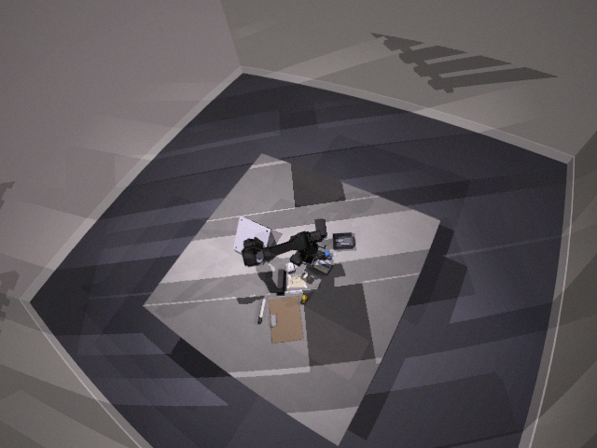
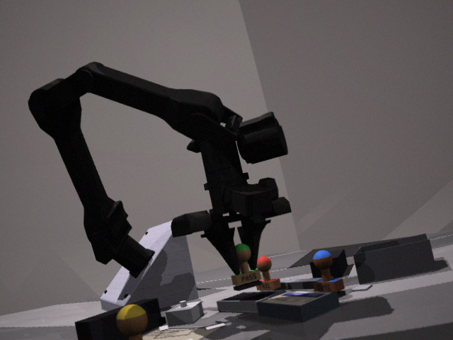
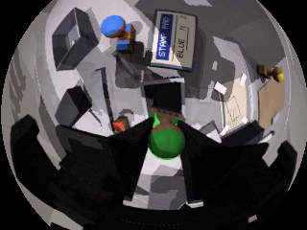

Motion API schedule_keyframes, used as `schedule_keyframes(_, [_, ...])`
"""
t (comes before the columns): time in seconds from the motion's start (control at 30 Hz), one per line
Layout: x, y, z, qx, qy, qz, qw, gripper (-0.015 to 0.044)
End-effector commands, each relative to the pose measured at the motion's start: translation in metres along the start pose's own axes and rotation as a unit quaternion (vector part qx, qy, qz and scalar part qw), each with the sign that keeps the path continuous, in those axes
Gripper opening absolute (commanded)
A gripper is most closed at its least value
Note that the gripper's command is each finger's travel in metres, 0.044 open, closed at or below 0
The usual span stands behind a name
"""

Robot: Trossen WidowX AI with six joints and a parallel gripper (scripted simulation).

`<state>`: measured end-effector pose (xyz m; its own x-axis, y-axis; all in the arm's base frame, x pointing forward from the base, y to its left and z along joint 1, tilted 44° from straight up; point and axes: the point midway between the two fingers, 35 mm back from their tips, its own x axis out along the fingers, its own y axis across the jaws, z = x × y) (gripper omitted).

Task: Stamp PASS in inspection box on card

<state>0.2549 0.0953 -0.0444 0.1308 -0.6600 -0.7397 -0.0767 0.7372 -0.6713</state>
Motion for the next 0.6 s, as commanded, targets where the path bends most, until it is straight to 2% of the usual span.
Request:
schedule_keyframes(0.0, [-0.006, 0.001, 0.001, 0.003, 0.001, 0.002, 1.000, 0.0000])
schedule_keyframes(0.57, [-0.034, 0.001, 0.000, 0.003, 0.001, 0.003, 1.000, 0.0000])
